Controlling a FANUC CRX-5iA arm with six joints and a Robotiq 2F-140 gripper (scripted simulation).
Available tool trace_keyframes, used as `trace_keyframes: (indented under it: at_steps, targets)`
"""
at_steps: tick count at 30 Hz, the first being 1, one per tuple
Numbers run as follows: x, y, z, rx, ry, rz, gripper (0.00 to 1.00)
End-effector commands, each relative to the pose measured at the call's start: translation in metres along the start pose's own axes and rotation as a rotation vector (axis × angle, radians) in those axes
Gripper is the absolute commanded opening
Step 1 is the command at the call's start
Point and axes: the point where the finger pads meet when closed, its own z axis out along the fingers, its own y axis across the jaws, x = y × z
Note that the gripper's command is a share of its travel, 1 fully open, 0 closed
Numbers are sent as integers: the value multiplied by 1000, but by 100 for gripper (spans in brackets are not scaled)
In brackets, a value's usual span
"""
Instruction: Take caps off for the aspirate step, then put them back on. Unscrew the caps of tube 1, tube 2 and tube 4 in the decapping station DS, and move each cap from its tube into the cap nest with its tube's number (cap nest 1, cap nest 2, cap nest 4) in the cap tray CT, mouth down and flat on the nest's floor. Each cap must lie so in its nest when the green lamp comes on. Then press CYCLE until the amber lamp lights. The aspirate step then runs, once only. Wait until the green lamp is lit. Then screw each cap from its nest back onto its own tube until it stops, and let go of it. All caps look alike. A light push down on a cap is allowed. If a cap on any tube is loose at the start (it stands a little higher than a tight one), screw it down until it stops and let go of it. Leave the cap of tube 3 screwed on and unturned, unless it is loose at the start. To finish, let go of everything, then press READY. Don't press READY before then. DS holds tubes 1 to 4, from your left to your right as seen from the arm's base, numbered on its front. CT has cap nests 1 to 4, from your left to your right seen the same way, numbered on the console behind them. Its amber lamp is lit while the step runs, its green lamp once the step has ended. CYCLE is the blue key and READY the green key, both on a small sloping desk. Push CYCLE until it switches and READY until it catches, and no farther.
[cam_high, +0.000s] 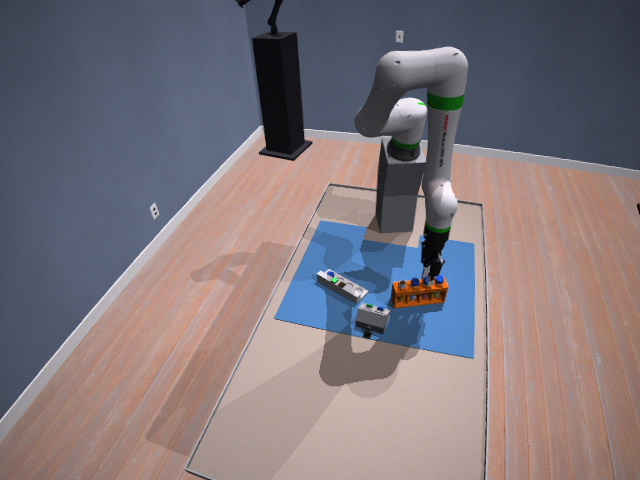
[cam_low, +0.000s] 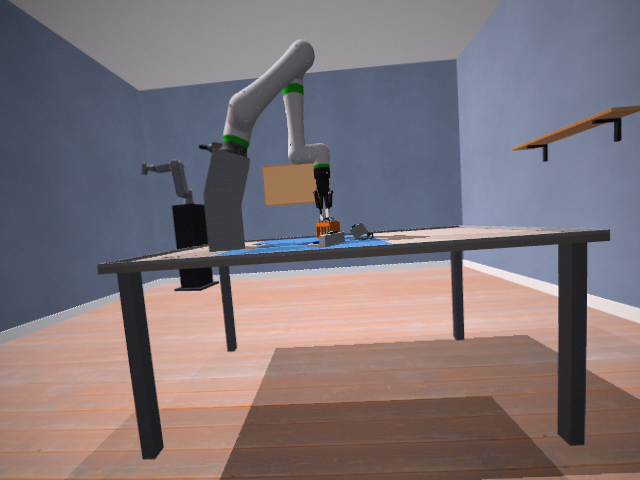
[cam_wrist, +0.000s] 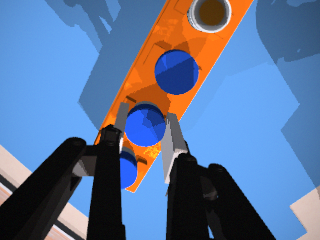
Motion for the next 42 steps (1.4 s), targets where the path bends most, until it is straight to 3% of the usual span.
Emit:
trace_keyframes:
  at_steps: [1, 14, 22, 23, 33, 36, 42]
  targets:
    - [0, 0, 0, -3, 6, 188, 0]
    - [0, 0, 1, -1, 7, 785, 0]
    - [0, 0, 1, -1, 7, 785, 0]
    - [0, 0, 1, -1, 7, 785, 35]
    - [0, 0, 1, -1, 7, 785, 35]
    - [0, 0, 0, -1, 6, 702, 35]
    - [0, 0, 0, -3, 6, 291, 35]
